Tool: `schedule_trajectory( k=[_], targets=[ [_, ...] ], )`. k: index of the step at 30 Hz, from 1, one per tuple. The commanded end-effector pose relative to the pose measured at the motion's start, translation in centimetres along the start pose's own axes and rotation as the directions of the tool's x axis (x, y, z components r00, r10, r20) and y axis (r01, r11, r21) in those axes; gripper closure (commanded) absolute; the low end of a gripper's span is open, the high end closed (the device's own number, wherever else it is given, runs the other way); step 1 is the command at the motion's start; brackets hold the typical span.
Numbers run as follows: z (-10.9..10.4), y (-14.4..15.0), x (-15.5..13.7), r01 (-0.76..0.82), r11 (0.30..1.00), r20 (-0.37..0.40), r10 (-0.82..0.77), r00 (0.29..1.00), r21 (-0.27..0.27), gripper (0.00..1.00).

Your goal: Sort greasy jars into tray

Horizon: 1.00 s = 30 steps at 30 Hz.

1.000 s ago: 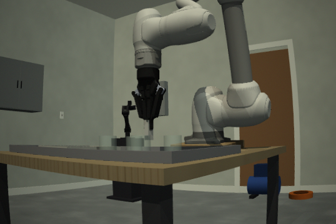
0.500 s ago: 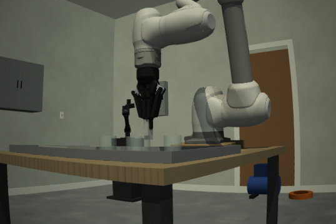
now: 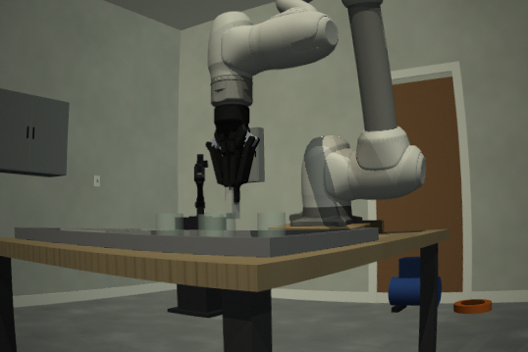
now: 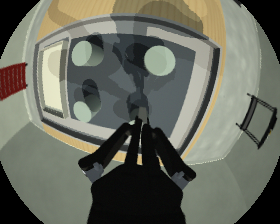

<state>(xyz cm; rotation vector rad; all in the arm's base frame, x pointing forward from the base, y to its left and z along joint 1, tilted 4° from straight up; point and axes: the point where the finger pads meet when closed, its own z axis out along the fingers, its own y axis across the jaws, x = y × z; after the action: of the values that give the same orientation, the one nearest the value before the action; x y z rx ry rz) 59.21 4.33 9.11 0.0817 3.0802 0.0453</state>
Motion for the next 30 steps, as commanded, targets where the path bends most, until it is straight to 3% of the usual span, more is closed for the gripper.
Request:
schedule_trajectory(
  k=[1,30],
  targets=[
    [-0.04,0.0,-0.03,0.0,1.0,0.0,0.0,1.0,0.0,1.0],
    [-0.3,0.0,-0.37,0.0,1.0,0.0,0.0,1.0,0.0,1.0]
  ],
)
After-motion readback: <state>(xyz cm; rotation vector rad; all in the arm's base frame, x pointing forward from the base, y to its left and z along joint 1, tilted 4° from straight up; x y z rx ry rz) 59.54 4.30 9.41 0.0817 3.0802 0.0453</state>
